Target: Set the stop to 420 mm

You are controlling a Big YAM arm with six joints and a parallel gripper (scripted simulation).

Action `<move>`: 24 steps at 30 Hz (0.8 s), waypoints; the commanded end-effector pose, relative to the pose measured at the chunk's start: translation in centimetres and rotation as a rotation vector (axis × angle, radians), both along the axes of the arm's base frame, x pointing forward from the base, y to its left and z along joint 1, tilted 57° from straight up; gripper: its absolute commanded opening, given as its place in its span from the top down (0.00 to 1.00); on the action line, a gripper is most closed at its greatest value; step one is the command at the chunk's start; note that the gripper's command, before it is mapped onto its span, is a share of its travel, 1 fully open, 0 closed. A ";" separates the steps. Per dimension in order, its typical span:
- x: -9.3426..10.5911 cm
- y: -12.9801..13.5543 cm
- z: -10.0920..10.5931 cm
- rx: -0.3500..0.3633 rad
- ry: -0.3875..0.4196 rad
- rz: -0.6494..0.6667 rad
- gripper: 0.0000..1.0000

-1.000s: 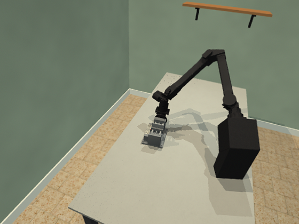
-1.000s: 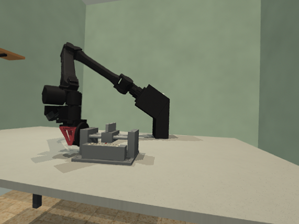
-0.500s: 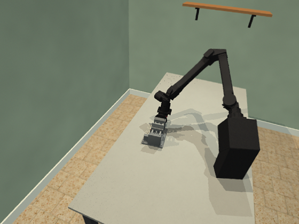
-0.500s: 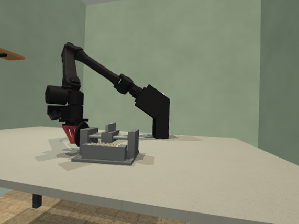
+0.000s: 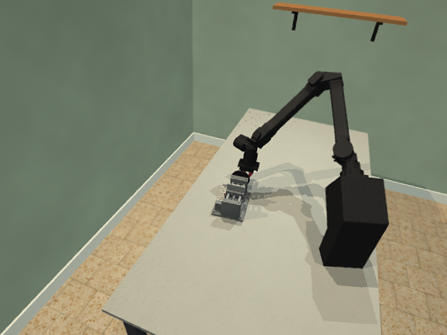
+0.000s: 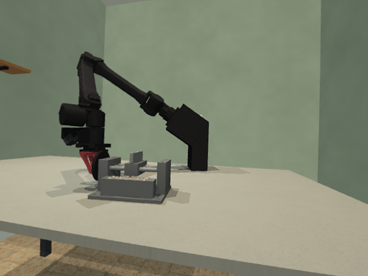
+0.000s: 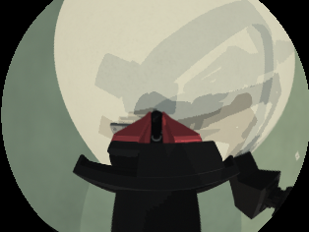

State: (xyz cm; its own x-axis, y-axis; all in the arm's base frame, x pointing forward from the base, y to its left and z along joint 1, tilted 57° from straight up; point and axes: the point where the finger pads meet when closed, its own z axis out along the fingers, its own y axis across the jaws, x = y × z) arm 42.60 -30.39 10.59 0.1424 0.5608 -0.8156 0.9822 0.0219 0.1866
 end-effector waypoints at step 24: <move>-1.8 2.3 2.5 -0.011 -0.003 -0.034 0.94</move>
